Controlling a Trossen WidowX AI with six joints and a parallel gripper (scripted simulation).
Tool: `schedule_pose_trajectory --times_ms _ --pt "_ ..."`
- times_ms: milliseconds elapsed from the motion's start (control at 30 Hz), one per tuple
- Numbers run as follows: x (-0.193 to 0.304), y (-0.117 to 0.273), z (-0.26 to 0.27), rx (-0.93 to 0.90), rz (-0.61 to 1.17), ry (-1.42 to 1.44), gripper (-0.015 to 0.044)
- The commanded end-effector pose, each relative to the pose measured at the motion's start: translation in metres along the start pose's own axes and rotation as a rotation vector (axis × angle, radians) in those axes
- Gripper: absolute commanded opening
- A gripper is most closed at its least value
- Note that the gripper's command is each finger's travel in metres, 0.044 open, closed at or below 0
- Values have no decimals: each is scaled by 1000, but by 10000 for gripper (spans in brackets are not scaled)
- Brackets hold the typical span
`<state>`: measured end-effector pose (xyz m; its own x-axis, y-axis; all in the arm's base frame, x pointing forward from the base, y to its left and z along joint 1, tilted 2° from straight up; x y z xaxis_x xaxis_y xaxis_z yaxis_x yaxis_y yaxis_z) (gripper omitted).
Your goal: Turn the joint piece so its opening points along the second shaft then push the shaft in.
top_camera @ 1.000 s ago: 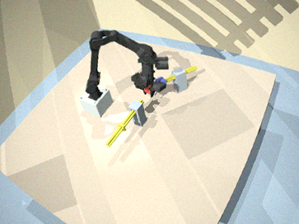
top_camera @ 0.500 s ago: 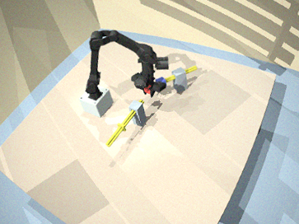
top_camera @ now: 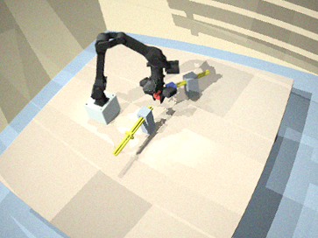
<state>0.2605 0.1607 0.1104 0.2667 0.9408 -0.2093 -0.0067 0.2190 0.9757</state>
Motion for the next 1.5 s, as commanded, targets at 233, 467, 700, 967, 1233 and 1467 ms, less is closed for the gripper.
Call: schedule_pose_trajectory --times_ms 233,467,700,967,1233,1467 --pt "0 0 0 0 0 0 147" --pt "0 0 0 0 0 0 94" --pt "0 0 0 0 0 0 0" --pt "-7 -4 3 6 73 40 0" --pt "-18 -13 9 21 202 116 0" --pt "-21 -16 12 31 245 149 0"
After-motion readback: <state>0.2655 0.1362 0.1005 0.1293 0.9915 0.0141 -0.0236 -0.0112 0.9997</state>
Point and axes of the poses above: the point midway between the two fingers, 35 mm back from their tips, its own y axis back along the fingers, its own z axis across the jaws, x = y × z, the point moved 10 cm from there along y, back along the fingers, and after that the axes turned 8 degrees about -y, right-handed, at the moved point
